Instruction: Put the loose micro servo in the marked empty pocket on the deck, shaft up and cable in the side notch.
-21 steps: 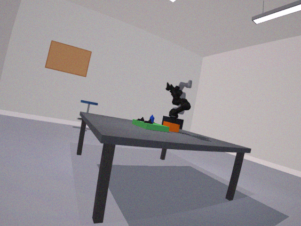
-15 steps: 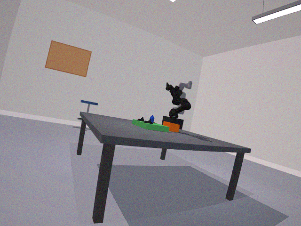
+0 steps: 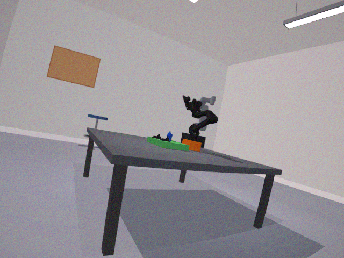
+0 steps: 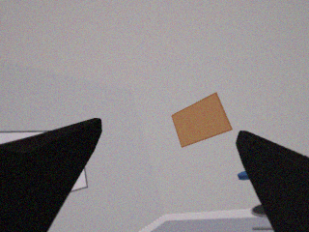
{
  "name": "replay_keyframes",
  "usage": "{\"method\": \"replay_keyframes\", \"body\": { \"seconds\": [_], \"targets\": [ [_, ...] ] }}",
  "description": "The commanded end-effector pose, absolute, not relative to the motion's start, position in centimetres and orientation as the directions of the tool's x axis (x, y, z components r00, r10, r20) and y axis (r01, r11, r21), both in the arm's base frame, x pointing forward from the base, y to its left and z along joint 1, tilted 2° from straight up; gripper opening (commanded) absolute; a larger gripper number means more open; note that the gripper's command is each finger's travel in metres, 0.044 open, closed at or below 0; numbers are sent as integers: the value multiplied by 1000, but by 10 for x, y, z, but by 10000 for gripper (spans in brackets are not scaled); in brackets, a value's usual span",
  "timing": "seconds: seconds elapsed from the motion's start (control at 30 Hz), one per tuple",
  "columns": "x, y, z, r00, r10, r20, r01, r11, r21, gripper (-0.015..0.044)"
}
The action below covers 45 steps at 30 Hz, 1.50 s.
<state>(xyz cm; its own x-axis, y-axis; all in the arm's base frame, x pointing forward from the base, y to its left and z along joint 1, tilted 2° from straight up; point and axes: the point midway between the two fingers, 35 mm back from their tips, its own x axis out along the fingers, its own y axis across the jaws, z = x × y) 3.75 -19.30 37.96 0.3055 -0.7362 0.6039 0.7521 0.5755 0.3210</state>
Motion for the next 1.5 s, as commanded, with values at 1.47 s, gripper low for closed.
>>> {"method": "replay_keyframes", "body": {
  "seconds": [1.47],
  "targets": [
    [200, -235, 205, 655, -613, -442, 351, -271, 896, 440]
  ]
}}
